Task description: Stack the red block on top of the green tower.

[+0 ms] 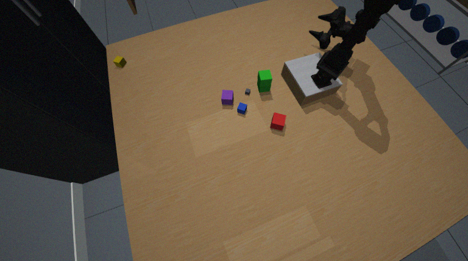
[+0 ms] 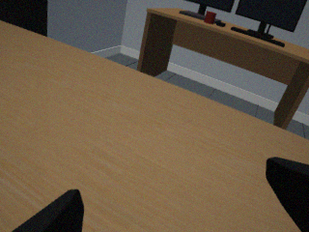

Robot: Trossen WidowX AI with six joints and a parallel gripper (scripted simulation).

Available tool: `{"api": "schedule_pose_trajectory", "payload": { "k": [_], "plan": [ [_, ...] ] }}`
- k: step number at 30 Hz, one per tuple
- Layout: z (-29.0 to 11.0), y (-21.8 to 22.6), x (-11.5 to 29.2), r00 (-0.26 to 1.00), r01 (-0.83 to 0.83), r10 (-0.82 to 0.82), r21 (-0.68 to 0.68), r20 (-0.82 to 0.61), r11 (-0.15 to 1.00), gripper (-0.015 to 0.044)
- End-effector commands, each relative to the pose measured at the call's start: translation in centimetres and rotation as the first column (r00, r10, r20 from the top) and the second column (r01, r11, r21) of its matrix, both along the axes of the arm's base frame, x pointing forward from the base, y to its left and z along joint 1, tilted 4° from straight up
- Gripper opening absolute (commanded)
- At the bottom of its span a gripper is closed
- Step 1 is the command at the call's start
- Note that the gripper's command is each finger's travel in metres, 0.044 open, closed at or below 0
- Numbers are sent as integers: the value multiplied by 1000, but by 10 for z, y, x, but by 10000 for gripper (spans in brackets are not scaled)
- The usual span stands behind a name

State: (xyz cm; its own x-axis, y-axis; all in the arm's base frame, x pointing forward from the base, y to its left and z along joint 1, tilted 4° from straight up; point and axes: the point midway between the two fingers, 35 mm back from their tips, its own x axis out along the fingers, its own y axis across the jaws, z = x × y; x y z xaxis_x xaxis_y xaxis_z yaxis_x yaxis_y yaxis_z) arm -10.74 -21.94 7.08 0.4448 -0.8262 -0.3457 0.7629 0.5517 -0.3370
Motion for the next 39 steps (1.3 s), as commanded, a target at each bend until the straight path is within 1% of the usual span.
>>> {"api": "schedule_pose_trajectory", "payload": {
  "k": [1, 2, 9, 17, 28, 39],
  "plan": [
    [0, 0, 0, 1000, -1, 1, 2, 1, 1000, 426],
    [0, -1, 1, 1000, -5, 5, 6, 4, 1000, 440],
    [-4, -14, 27, 993, -98, 90, 117, 74, 988, 440],
    [-7, -26, 66, 971, -218, 181, 268, 155, 938, 440],
    [-10, -32, 121, 939, -338, 259, 459, 227, 822, 440],
    [-12, -26, 175, 919, -394, 306, 624, 250, 675, 440]
  ]
}}
